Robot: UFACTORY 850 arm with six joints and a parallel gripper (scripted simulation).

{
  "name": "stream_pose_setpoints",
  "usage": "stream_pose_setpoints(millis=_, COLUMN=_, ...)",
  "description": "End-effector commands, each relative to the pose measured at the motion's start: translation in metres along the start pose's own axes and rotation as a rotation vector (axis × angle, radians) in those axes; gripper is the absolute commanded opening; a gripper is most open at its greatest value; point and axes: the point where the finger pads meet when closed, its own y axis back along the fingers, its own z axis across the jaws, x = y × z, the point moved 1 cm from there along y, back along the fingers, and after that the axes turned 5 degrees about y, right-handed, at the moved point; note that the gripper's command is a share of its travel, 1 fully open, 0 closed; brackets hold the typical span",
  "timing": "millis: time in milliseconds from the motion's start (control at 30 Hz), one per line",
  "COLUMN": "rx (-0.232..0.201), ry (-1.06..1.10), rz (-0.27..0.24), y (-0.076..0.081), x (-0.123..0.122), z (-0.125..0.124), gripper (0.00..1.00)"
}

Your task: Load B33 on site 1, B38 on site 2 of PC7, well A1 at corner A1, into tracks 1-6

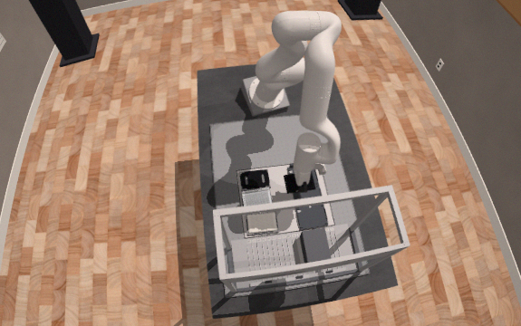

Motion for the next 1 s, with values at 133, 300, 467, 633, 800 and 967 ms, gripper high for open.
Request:
stream_pose_setpoints(millis=133, rx=0.007, ry=-0.002, rz=-0.017, y=-0.001, x=0.035, z=0.023, gripper=0.00)
stream_pose_setpoints(millis=300, rx=0.007, ry=-0.002, rz=-0.016, y=-0.001, x=0.048, z=0.031, gripper=0.00)
stream_pose_setpoints(millis=467, rx=0.007, ry=-0.002, rz=-0.017, y=-0.001, x=0.048, z=0.031, gripper=0.00)
stream_pose_setpoints(millis=633, rx=0.007, ry=-0.002, rz=-0.016, y=-0.001, x=0.048, z=0.031, gripper=0.00)
stream_pose_setpoints(millis=800, rx=0.007, ry=-0.002, rz=-0.016, y=-0.001, x=0.048, z=0.031, gripper=0.00)
stream_pose_setpoints(millis=967, rx=0.007, ry=-0.002, rz=-0.016, y=-0.001, x=0.048, z=0.031, gripper=0.00)
